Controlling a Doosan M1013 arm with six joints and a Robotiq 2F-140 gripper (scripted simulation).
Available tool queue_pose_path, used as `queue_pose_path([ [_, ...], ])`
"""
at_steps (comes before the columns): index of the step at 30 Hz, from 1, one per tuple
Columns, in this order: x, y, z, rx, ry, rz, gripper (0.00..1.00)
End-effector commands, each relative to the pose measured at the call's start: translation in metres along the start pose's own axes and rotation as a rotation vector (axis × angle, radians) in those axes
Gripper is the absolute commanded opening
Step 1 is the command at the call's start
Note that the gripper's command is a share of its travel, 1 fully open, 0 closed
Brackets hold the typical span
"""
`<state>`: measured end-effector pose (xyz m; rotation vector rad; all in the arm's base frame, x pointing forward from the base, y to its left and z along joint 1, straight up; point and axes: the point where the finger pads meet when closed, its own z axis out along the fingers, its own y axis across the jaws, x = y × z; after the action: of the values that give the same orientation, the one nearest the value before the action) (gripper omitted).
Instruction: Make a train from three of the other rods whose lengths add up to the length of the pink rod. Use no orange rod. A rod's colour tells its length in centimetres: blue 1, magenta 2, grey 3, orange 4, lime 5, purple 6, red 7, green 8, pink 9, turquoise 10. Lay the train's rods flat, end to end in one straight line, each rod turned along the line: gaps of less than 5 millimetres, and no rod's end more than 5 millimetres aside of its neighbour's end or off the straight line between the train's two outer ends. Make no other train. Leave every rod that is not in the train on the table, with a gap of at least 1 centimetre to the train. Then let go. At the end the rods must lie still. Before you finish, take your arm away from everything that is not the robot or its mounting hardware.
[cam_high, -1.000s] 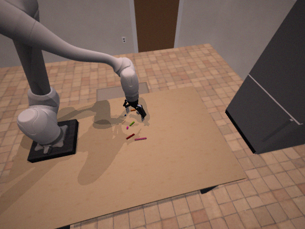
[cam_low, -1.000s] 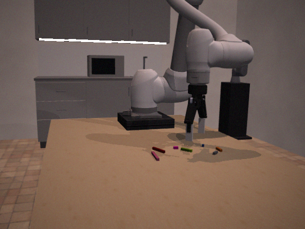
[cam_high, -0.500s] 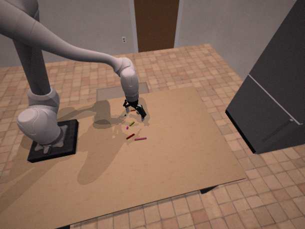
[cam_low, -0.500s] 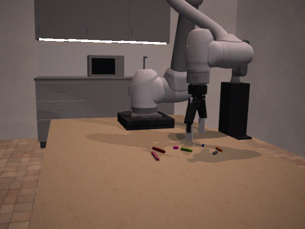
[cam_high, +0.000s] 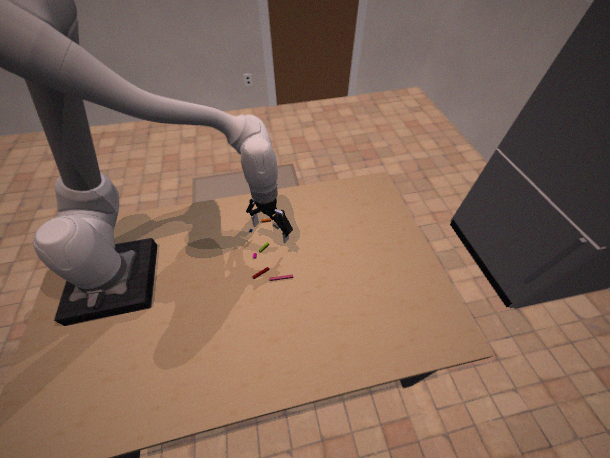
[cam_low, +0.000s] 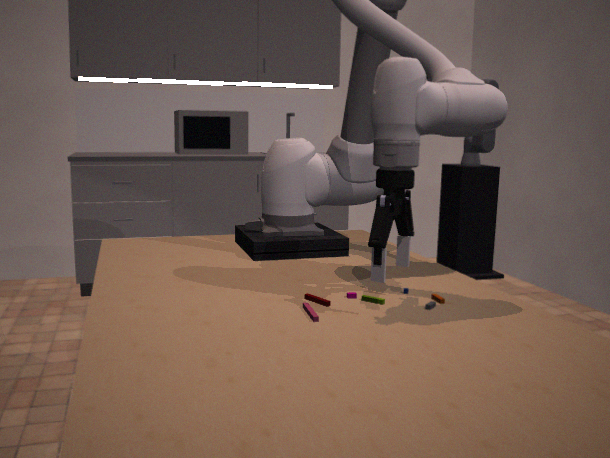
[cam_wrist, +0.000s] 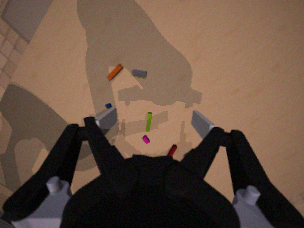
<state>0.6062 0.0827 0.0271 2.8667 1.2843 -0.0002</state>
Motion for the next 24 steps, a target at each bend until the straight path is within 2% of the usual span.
queue_pose_path([
  [1,0.0,0.0,0.0,0.0,0.0,0.0,1.0],
  [11,-0.001,0.001,0.0,0.0,0.0,-0.028,1.0],
  [17,-0.009,0.011,0.0,0.0,0.0,-0.277,1.0],
  [19,-0.009,0.011,0.0,0.0,0.0,-0.277,1.0],
  [21,-0.014,0.016,0.0,0.0,0.0,-0.417,1.0],
  [24,-0.018,0.02,0.0,0.0,0.0,-0.523,1.0],
])
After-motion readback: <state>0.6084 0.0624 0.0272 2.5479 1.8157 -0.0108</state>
